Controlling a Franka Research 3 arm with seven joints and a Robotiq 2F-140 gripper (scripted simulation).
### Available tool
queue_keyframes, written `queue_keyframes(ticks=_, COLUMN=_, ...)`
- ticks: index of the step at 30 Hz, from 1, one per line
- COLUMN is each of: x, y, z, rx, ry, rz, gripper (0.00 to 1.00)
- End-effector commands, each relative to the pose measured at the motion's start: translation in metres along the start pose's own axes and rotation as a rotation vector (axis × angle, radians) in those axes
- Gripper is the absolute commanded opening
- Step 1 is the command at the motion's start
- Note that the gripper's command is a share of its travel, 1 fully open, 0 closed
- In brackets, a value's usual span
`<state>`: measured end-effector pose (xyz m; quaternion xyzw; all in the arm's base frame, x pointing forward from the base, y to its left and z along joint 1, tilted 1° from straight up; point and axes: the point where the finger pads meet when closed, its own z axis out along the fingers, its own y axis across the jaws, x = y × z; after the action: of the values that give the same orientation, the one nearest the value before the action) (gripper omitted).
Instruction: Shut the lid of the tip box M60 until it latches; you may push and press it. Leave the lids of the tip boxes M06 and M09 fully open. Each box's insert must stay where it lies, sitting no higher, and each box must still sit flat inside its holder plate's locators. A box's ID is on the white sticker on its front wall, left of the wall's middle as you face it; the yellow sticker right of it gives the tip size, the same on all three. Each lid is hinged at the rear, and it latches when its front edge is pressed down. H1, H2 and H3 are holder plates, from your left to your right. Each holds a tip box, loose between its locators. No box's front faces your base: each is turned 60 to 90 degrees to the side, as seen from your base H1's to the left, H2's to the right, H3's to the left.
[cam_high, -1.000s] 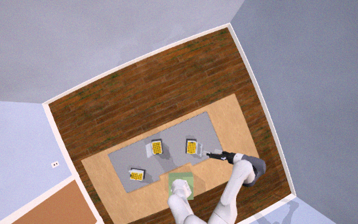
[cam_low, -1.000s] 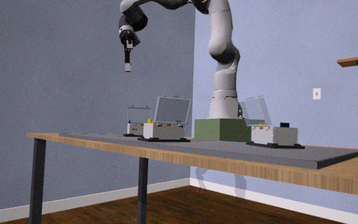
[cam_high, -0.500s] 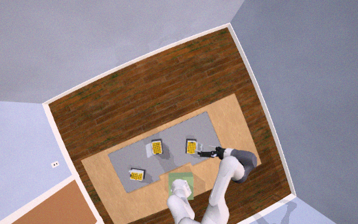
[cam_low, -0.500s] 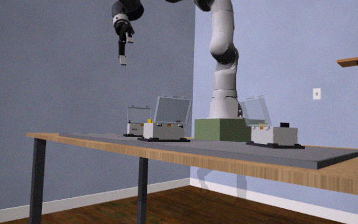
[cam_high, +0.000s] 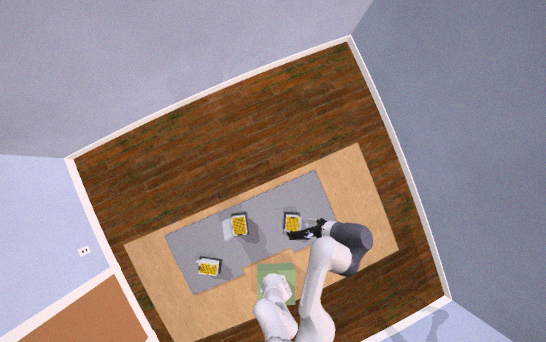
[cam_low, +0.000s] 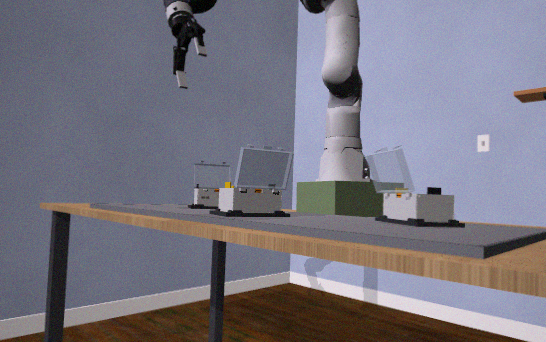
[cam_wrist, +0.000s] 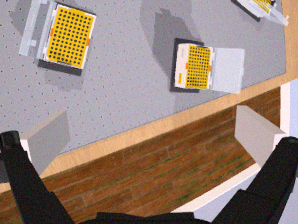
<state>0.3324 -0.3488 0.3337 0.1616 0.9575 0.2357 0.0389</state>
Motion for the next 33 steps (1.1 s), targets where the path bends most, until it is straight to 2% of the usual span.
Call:
queue_keyframes(ticks=1, x=-0.006, y=0.012, z=0.004, rx=0.024, ry=0.015, rz=-0.024, gripper=1.00)
queue_keyframes(ticks=4, x=-0.011, y=0.025, z=0.008, rx=0.072, ry=0.056, rz=-0.101, gripper=1.00)
queue_keyframes(ticks=6, x=-0.011, y=0.025, z=0.008, rx=0.072, ry=0.056, rz=-0.101, gripper=1.00)
queue_keyframes(ticks=7, x=-0.013, y=0.030, z=0.009, rx=0.081, ry=0.064, rz=-0.117, gripper=1.00)
queue_keyframes(ticks=12, x=-0.021, y=0.052, z=0.015, rx=0.081, ry=0.064, rz=-0.117, gripper=1.00)
queue_keyframes(ticks=17, x=-0.028, y=0.075, z=0.023, rx=0.158, ry=0.126, rz=-0.235, gripper=1.00)
queue_keyframes(ticks=21, x=-0.033, y=0.094, z=0.029, rx=0.158, ry=0.126, rz=-0.235, gripper=1.00)
queue_keyframes(ticks=23, x=-0.033, y=0.094, z=0.029, rx=0.158, ry=0.126, rz=-0.235, gripper=1.00)
queue_keyframes(ticks=28, x=-0.037, y=0.117, z=0.038, rx=0.237, ry=0.186, rz=-0.353, gripper=1.00)
queue_keyframes(ticks=32, x=-0.040, y=0.135, z=0.045, rx=0.237, ry=0.186, rz=-0.353, gripper=1.00)
queue_keyframes(ticks=33, x=-0.041, y=0.140, z=0.047, rx=0.255, ry=0.199, rz=-0.379, gripper=1.00)
